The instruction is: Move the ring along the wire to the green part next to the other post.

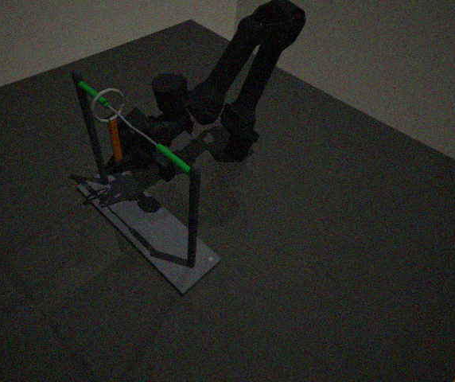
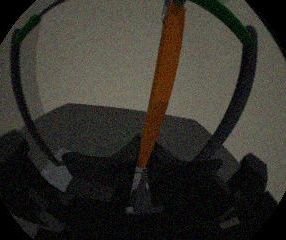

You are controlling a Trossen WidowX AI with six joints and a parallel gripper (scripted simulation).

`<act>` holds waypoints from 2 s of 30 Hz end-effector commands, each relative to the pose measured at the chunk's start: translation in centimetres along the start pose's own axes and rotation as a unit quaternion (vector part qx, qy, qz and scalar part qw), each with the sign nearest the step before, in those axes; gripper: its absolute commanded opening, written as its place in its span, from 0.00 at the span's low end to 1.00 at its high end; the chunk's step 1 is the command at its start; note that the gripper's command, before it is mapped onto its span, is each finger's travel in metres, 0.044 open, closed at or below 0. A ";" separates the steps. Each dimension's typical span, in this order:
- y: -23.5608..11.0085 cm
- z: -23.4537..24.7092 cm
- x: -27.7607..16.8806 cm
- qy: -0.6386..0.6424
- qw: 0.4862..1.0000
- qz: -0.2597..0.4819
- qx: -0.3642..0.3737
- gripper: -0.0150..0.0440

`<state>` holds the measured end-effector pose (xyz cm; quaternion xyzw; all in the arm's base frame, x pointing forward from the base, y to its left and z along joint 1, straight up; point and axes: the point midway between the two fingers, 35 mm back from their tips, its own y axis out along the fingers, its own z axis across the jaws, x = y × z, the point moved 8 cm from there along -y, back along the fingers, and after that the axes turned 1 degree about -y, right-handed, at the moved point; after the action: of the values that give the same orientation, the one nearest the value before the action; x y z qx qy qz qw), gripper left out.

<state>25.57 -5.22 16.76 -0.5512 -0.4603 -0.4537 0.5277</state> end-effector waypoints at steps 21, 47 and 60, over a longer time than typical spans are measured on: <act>0.0 2.3 0.1 -0.007 1.000 0.002 -0.009 0.00; 0.2 4.6 0.1 -0.016 1.000 0.004 -0.017 0.00; 0.3 6.3 0.1 0.009 1.000 0.004 0.003 0.00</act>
<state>25.86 0.54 16.51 -0.5561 -0.4568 -0.4502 0.5285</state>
